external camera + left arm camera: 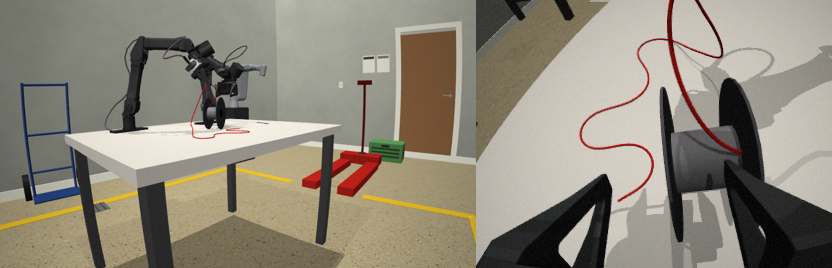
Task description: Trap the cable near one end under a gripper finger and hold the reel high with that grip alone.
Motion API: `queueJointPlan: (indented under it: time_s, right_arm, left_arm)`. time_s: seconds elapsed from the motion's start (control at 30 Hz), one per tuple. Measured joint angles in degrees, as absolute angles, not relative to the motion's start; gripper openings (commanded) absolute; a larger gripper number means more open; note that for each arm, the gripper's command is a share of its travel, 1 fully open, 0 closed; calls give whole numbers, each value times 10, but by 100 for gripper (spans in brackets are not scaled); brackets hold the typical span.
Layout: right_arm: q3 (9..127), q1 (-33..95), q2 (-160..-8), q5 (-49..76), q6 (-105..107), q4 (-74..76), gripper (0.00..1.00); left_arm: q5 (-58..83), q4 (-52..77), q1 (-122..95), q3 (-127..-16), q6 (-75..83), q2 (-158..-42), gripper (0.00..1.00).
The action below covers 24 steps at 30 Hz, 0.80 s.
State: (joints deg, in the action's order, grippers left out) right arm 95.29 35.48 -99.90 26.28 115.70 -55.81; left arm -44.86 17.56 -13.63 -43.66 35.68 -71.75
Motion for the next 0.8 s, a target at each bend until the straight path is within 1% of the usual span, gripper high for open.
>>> queueJointPlan:
  time_s: [0.8]
  right_arm:
    - [948, 353, -1002, 263, 1157, -545, 0]
  left_arm:
    - [-449, 176, -136, -437, 357, -717, 75]
